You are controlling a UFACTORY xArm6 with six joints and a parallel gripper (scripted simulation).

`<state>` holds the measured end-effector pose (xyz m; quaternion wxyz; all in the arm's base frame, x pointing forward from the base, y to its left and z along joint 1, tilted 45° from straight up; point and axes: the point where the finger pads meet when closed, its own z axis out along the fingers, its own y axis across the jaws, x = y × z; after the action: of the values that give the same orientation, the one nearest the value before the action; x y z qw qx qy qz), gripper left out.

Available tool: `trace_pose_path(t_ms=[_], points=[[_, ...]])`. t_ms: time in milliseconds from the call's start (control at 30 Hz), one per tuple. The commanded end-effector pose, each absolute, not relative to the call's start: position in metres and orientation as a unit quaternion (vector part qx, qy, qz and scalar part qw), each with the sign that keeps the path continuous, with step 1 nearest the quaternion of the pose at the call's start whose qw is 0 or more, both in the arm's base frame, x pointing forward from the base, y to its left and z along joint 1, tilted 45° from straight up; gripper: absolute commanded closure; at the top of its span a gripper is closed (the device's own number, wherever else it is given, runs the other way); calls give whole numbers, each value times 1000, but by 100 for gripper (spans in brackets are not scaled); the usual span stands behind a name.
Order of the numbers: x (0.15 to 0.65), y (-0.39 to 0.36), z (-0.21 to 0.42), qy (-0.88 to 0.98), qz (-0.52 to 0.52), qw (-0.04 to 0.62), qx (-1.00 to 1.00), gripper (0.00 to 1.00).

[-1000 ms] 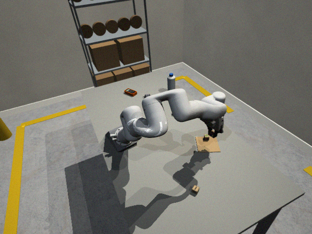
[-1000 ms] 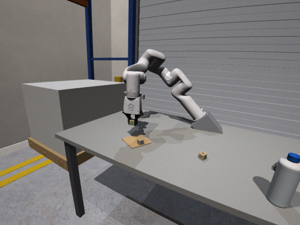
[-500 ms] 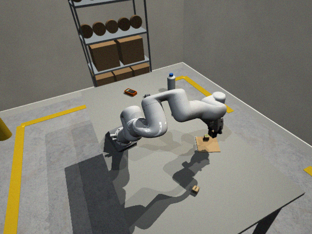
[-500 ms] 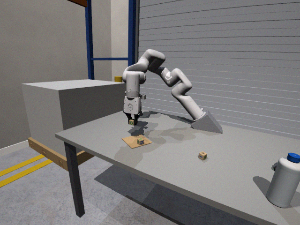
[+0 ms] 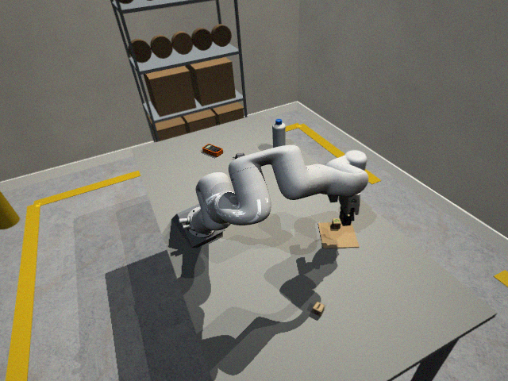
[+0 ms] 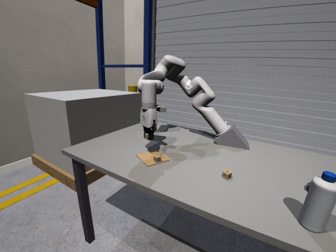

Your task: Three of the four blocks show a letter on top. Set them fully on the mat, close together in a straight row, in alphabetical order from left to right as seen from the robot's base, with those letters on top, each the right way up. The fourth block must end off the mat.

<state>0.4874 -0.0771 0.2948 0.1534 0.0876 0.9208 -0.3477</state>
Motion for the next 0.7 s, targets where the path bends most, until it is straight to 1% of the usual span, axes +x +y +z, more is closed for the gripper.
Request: trace_pose_path(t_ms=[0,133,200,233,667], points=[[486,-77,297,911,-338,180,151,72],[485,-78,297,900,-326,202,209,72],[485,-78,297,900,-326,202,209,72],[484,-79,297,890,-317,215,247,72],[480,-82,299,825,-269,273,415,72]])
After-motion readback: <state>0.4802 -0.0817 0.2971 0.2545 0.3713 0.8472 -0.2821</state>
